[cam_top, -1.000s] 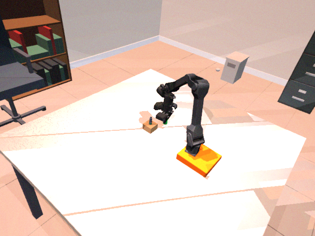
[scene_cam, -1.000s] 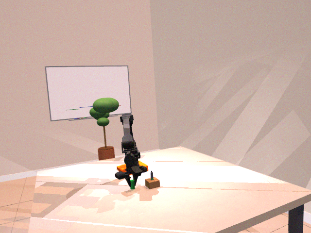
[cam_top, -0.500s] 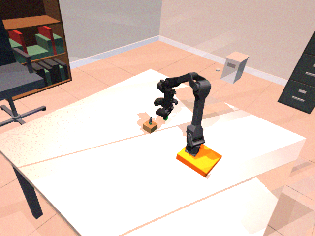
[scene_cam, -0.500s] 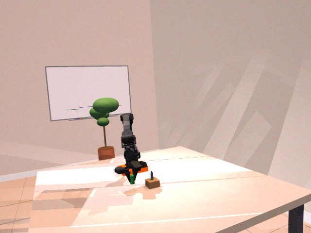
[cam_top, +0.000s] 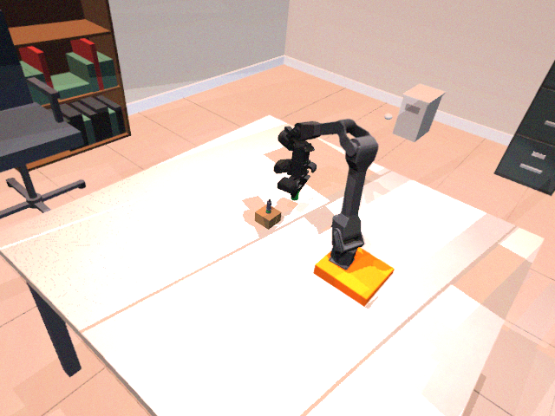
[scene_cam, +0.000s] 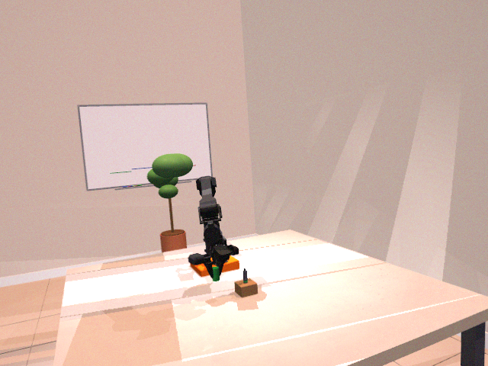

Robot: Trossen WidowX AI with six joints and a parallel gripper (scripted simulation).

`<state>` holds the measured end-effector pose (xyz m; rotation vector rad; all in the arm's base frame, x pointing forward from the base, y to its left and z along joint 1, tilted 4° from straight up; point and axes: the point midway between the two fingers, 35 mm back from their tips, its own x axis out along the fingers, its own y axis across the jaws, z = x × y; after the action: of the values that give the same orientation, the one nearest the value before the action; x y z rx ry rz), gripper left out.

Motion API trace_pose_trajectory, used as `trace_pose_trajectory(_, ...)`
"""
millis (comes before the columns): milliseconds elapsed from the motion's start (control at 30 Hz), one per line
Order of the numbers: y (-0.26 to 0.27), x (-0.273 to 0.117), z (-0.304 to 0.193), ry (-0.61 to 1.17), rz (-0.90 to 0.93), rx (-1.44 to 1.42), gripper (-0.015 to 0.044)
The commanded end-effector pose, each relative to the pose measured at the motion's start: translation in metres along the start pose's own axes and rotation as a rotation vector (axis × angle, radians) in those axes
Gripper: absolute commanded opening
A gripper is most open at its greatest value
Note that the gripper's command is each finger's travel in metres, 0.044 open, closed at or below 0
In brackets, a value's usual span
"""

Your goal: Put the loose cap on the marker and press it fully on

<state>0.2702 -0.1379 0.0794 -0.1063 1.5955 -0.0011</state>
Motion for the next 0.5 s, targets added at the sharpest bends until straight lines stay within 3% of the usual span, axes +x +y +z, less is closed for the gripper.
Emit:
trace_pose_trajectory(0, 0.010, -0.008, 0.008, -0.003, -0.002, -0.001, 0.0000)
trace_pose_trajectory(467, 0.049, -0.029, 0.032, -0.009, 0.001, -0.001, 0.0000)
